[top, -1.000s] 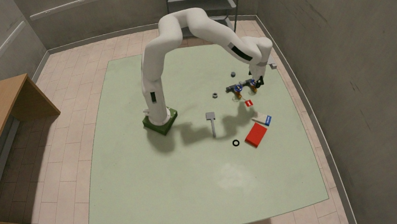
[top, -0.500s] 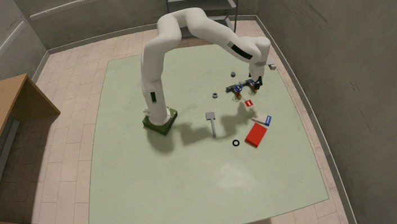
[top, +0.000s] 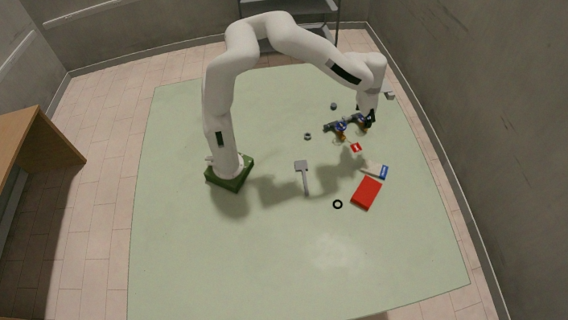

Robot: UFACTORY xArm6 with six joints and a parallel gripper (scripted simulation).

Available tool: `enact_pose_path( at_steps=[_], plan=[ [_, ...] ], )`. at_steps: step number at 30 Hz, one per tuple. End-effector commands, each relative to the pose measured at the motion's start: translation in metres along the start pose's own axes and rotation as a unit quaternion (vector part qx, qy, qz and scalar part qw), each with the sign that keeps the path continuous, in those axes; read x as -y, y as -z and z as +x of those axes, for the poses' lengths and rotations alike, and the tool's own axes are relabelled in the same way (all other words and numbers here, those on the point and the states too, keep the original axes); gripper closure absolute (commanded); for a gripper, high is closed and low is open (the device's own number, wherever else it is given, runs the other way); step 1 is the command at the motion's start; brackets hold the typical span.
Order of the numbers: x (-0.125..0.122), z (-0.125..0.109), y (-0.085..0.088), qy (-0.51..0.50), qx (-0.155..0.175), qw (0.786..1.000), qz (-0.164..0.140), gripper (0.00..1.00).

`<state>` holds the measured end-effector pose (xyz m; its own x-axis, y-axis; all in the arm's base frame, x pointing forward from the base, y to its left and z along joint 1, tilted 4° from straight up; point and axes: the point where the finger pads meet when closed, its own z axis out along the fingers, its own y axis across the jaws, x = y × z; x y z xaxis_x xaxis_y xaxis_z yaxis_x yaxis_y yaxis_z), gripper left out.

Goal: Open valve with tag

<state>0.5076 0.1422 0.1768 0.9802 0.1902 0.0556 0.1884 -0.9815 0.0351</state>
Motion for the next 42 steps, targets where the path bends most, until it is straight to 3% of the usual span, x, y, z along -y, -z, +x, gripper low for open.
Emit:
enact_pose_path(
  at_steps=[1,33,42],
  plan=[
    [0.0001,0.0015,0.0023,0.0,-0.003,1.0,0.0,0.0],
    [0.0002,0.0014,0.0022,-0.001,-0.003,1.0,0.0,0.0],
    [0.0056,-0.0044,-0.0037,-0.077,-0.005,0.997,0.005,0.0]
  ],
)
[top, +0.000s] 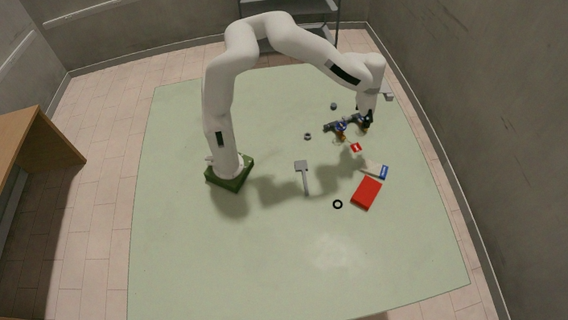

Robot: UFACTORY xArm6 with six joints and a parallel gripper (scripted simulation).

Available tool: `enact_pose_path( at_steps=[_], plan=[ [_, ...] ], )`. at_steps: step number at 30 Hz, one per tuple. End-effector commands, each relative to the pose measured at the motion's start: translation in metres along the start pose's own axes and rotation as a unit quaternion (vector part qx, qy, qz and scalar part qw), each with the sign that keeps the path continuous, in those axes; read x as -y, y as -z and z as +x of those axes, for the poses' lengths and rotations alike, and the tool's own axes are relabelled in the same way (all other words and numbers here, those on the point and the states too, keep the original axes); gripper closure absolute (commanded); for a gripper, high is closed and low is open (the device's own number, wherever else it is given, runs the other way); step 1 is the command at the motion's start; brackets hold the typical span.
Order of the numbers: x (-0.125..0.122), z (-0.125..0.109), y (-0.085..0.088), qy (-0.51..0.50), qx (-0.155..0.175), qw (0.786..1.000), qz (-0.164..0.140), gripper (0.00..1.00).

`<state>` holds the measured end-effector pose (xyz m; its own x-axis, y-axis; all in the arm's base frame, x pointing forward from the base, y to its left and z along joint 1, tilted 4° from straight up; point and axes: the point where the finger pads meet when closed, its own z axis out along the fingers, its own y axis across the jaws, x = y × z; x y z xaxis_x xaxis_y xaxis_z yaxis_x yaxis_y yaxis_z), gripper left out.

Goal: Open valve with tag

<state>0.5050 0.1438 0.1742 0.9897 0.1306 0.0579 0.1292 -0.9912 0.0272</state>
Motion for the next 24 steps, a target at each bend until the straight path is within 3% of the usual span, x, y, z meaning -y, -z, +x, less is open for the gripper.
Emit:
enact_pose_path(
  at_steps=[1,13,15,16,24],
  plan=[
    [0.005,-0.004,-0.003,-0.069,-0.005,0.998,0.004,0.0],
    [0.036,-0.041,-0.037,-0.335,-0.005,0.942,0.024,0.0],
    [0.036,-0.041,-0.037,-0.335,-0.005,0.942,0.024,0.0],
    [0.039,-0.044,-0.04,-0.39,-0.005,0.92,0.027,0.0],
    [0.052,-0.059,-0.054,-0.526,-0.004,0.85,0.037,0.0]
  ],
)
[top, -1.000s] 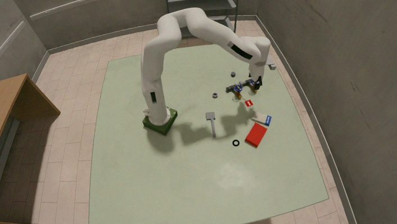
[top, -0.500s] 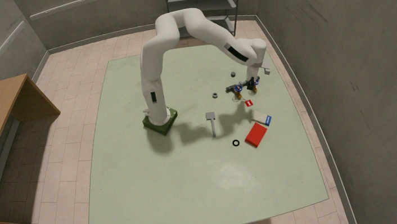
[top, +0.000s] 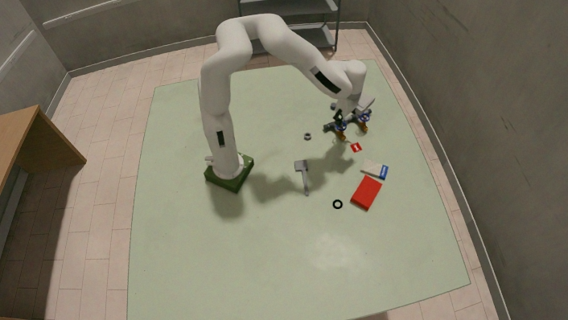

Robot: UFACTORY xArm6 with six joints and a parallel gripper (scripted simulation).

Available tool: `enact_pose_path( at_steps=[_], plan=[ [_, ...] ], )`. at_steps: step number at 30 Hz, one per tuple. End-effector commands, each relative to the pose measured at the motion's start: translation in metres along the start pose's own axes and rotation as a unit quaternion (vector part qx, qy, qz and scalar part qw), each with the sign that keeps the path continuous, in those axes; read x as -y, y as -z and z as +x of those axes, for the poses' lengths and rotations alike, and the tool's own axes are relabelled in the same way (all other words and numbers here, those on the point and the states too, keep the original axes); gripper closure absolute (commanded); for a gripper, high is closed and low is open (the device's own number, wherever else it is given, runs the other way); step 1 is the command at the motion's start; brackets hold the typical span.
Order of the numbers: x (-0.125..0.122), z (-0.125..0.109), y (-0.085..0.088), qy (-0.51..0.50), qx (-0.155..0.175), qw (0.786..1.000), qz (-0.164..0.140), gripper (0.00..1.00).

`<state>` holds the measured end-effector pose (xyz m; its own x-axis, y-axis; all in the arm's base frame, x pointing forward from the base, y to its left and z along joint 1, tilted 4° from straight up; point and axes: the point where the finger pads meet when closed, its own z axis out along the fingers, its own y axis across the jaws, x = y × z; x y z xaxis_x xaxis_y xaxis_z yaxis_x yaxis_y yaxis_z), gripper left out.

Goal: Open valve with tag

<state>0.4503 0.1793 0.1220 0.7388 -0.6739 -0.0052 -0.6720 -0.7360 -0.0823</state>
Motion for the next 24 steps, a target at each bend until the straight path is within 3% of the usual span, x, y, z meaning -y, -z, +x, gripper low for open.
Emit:
enact_pose_path(
  at_steps=[1,9,24],
  plan=[
    [-0.0002,-0.0115,-0.0077,-0.137,-0.023,0.99,0.013,0.0],
    [-0.0006,-0.013,-0.0089,-0.27,-0.043,0.962,0.023,0.0],
    [-0.0006,-0.013,-0.0091,-0.27,-0.043,0.962,0.023,0.0]
  ],
)
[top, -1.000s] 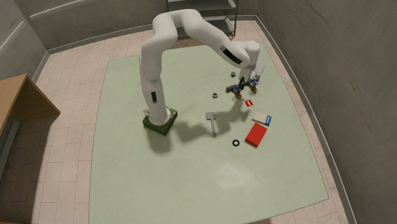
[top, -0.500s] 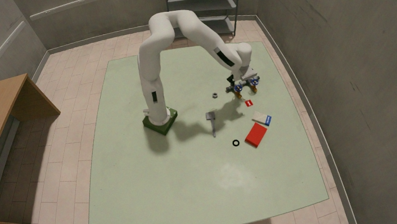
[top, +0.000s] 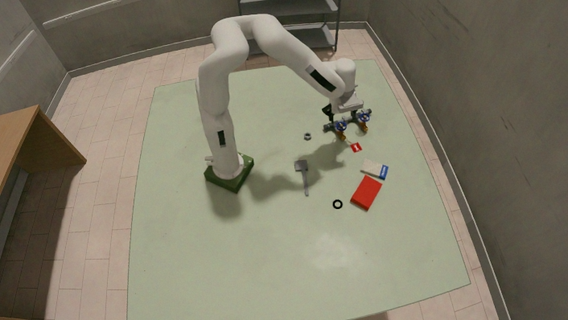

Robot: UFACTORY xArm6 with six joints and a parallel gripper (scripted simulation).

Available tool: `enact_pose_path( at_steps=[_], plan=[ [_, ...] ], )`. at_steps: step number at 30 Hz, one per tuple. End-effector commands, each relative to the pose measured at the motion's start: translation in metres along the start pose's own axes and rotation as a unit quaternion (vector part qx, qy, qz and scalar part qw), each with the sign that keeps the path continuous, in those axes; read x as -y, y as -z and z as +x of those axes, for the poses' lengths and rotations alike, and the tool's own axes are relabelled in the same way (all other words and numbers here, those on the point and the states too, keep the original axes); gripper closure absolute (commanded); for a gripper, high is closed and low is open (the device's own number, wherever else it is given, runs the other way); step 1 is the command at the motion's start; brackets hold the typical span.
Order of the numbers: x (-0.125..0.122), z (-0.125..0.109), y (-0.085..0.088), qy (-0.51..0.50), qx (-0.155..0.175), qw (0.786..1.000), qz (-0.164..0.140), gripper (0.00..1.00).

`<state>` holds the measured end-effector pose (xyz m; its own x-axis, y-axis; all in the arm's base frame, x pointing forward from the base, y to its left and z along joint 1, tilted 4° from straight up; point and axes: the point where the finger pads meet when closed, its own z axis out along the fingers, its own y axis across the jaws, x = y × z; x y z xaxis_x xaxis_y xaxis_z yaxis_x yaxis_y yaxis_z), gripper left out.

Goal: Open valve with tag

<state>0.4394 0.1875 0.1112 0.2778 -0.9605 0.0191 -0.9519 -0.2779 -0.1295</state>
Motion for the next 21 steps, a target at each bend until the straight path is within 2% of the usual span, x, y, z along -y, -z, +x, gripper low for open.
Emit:
enact_pose_path(
  at_steps=[1,9,21],
  plan=[
    [0.002,0.0,0.002,-0.002,-0.002,1.0,0.002,0.0],
    [0.002,0.0,-0.004,-0.002,-0.003,1.0,0.002,0.0],
    [0.002,-0.001,-0.025,-0.002,-0.003,1.0,0.002,0.0]
  ],
)
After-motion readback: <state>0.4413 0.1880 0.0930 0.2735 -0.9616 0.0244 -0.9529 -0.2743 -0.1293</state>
